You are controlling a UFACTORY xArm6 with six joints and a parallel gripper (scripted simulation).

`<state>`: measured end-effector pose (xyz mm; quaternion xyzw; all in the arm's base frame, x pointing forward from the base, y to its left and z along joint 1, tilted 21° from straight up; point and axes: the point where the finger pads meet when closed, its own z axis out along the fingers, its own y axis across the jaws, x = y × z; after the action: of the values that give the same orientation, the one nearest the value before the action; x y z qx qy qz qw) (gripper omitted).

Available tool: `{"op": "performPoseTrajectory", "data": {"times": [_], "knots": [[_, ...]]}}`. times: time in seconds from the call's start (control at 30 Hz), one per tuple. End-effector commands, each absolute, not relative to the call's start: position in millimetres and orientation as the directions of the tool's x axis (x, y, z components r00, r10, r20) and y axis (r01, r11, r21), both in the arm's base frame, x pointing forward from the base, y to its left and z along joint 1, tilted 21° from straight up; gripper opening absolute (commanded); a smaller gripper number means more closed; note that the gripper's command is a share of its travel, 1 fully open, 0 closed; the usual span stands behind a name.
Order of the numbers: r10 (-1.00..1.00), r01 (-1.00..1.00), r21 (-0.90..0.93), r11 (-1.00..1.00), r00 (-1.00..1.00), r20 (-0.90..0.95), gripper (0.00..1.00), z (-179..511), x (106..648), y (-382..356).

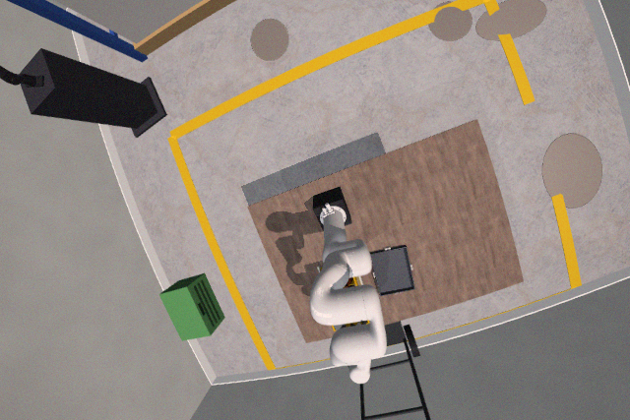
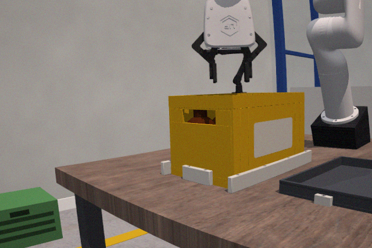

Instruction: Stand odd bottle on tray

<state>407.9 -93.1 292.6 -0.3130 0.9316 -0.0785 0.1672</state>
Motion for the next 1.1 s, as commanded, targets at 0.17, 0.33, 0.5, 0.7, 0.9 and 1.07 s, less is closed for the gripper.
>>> {"op": "performPoseTrajectory", "data": {"times": [0.17,0.33,0.5,0.7,0.9,1.07], "knots": [[-0.610,-0.556,-0.254,0.791,-0.747,-0.264,0.65,284,413,-94],[-0.610,-0.556,-0.254,0.791,-0.747,-0.264,0.65,280,414,-94],[-0.610,-0.556,-0.254,0.791,-0.747,-0.264,0.65,279,415,-94],[-0.610,-0.556,-0.254,0.791,-0.747,-0.264,0.65,278,415,-94],[-0.610,-0.556,-0.254,0.791,-0.747,-0.264,0.65,278,415,-94],[-0.610,-0.556,-0.254,0.791,-0.747,-0.264,0.65,278,415,-94]]}}
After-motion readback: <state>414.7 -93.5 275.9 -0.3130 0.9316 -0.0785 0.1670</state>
